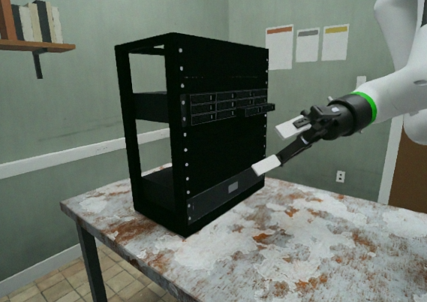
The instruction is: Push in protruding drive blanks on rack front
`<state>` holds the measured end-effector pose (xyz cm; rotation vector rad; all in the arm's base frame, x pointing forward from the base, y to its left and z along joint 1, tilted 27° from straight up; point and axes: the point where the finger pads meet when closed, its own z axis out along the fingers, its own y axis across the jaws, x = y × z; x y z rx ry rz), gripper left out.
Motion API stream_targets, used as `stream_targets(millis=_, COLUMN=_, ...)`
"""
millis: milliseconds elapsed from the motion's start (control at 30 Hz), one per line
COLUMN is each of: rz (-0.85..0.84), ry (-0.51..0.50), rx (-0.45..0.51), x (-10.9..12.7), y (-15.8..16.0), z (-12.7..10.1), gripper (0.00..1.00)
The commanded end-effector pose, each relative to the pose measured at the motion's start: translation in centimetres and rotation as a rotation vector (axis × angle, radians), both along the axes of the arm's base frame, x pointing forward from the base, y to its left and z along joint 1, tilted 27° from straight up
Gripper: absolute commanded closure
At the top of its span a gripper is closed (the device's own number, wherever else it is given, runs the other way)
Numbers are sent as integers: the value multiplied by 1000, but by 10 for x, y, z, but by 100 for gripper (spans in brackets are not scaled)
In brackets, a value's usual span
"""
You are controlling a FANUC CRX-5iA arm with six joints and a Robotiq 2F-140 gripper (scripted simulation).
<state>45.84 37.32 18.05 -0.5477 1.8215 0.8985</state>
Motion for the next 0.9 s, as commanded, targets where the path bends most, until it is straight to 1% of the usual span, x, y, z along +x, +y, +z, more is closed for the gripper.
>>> stream_targets(millis=0, rz=-78, ry=2, rx=118, x=10, y=-14, z=27, gripper=0)
stream_targets(millis=267, rz=-211, ry=8, rx=344, x=28, y=-56, z=76, gripper=0)
stream_targets(millis=333, rz=-211, ry=8, rx=344, x=28, y=-56, z=76, gripper=0)
stream_targets(millis=633, rz=-351, ry=0, rx=570, x=41, y=-114, z=119, gripper=0)
stream_targets(millis=833, rz=-435, ry=-12, rx=701, x=44, y=-155, z=139, gripper=0)
stream_targets(millis=867, rz=-435, ry=-12, rx=701, x=44, y=-155, z=139, gripper=0)
